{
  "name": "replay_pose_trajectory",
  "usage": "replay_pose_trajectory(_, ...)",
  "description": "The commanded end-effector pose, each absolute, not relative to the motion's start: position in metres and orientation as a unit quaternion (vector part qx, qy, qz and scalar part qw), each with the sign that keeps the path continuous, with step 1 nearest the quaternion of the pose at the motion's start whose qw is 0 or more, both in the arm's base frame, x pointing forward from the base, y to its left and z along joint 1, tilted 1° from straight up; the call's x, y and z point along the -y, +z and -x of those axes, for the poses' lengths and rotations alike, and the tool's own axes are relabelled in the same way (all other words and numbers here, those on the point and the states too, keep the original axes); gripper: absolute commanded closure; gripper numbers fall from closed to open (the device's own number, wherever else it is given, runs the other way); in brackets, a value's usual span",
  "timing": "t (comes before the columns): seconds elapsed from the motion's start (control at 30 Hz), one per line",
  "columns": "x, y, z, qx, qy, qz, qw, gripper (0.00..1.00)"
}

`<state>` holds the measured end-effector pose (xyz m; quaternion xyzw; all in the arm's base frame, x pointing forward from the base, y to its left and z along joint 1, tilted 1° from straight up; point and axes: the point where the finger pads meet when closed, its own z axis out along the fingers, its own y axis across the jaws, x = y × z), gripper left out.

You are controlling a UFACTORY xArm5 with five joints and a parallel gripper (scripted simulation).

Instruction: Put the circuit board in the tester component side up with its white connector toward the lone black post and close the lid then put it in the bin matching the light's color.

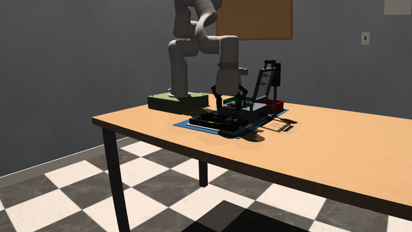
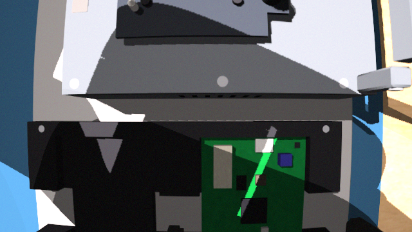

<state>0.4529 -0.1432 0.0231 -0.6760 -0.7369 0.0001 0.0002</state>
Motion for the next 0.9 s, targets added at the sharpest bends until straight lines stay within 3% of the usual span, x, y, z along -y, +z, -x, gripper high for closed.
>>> replay_pose_trajectory(0.0,0.144,0.018,-0.455,0.737,-0.001,0.676,-0.002,0.0)
replay_pose_trajectory(0.87,0.144,-0.005,-0.456,0.737,-0.001,0.676,-0.002,0.0)
